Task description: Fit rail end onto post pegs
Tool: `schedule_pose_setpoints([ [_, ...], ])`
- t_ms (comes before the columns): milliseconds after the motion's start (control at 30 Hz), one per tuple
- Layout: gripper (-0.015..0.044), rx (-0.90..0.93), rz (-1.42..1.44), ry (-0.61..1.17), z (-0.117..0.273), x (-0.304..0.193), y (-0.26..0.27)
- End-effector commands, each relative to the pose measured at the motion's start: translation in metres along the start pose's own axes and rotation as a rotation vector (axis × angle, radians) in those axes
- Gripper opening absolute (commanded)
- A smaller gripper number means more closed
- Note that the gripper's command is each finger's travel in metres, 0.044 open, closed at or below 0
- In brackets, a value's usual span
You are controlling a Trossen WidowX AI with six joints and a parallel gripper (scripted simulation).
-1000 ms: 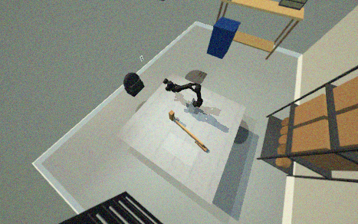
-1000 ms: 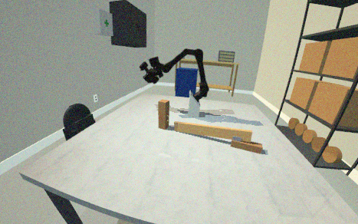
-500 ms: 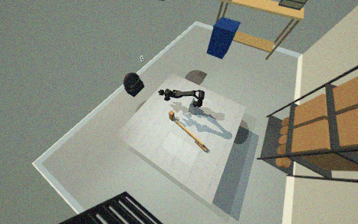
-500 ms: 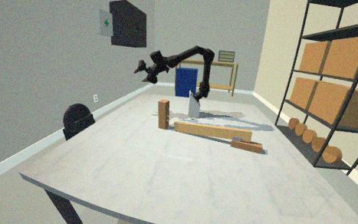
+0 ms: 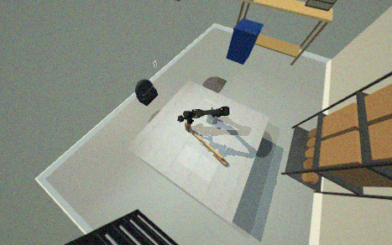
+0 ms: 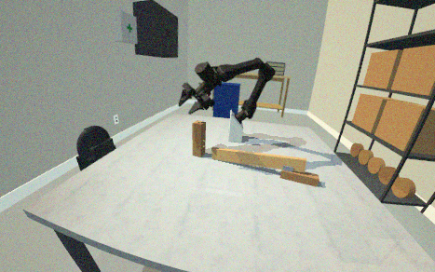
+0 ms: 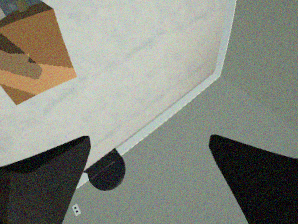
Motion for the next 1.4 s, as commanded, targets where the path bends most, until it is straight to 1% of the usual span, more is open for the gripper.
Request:
schedule_pose_setpoints([
  [0,0.0440,0.025,0.034,-0.150,0.016,0.053,-0.005],
  [67,0.0440,0.041,0.046,-0.204,0.021,0.072,-0.004],
  [233,0.0440,0.022,0.018,-0.194,0.021,0.085,-0.015],
  [433,0.0440,0.194,0.102,-0.320,0.007,0.127,0.022],
  [633,0.0440,0.479,0.199,-0.523,0.001,0.189,0.086],
  [700,0.0440,0.537,0.211,-0.562,0.002,0.200,0.099],
  [967,0.0440,0.544,0.213,-0.567,-0.001,0.201,0.099],
  [1367,0.0440,0.544,0.212,-0.566,-0.015,0.210,0.109],
])
Point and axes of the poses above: the point midway between the two fingers, 35 mm back from their tips, its own z axis back along the fingers, its own y axis across the jaws, x = y × z, the point moved 2 cm from there along z, back along the fingers, and after that the axes turned 3 degrees about z, right-handed, at the moved point
